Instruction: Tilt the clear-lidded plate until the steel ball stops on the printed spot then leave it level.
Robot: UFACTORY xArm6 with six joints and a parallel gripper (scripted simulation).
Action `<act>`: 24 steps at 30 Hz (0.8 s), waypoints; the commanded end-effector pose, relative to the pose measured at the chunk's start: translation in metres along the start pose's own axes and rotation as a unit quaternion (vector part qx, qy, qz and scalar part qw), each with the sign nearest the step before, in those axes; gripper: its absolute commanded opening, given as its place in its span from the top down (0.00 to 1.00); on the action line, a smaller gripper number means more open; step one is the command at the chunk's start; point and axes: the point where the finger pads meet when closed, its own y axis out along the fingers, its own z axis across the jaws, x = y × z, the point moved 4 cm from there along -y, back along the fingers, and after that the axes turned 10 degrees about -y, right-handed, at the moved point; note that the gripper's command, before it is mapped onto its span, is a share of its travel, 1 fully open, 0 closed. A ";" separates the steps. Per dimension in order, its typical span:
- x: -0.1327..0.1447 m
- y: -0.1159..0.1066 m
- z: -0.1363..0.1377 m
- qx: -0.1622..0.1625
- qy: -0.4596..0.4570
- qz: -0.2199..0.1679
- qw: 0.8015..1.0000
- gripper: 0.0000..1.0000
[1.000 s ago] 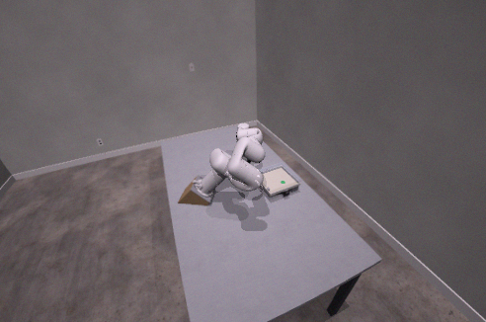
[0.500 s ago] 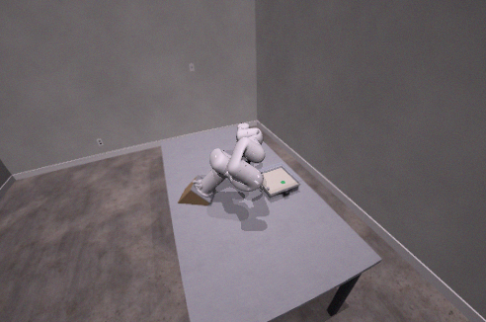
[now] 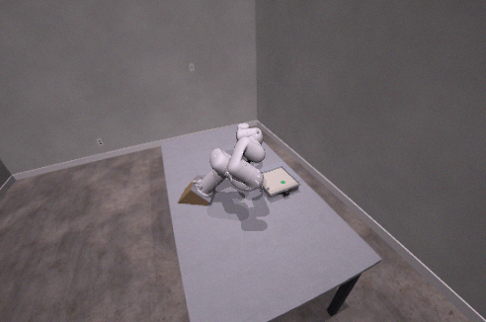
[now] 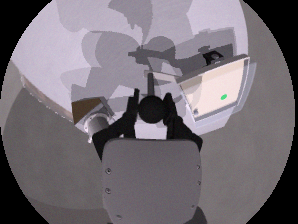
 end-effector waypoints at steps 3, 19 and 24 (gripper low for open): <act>-0.003 -0.001 0.000 -0.001 0.001 0.004 1.000 1.00; 0.000 -0.003 0.000 -0.001 0.001 0.004 1.000 1.00; 0.000 -0.004 0.001 -0.001 0.001 0.004 1.000 1.00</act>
